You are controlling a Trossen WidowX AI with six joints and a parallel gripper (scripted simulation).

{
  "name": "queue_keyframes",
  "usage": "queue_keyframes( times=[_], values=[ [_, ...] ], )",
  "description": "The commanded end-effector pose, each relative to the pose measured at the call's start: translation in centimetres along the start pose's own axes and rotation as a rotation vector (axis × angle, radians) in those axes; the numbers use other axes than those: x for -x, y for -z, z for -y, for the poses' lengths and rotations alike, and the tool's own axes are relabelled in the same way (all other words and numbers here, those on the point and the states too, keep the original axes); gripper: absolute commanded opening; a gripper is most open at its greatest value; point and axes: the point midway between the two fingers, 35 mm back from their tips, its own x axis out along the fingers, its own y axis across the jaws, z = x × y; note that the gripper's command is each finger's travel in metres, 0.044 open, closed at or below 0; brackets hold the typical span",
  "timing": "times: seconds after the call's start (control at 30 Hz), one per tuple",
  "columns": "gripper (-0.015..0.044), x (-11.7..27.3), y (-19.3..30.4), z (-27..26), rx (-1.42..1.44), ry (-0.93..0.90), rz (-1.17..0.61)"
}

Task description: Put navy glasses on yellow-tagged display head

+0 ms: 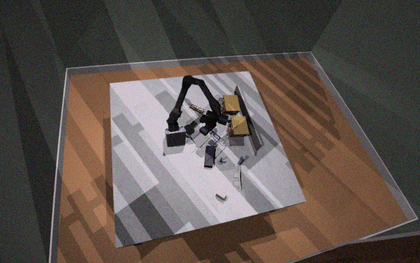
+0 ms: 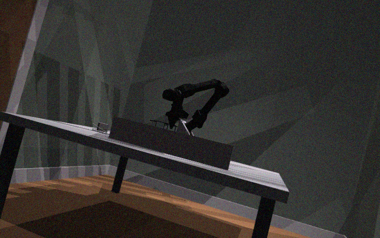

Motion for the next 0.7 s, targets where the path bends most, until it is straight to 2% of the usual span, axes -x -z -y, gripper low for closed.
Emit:
queue_keyframes(
  times=[0.0, 0.67],
  values=[
    [0.0, -0.2, -0.2, -0.1, 0.011, 0.003, 0.001],
    [0.0, -2.1, 0.0, 0.1, 0.01, 0.001, -0.002]
  ],
)
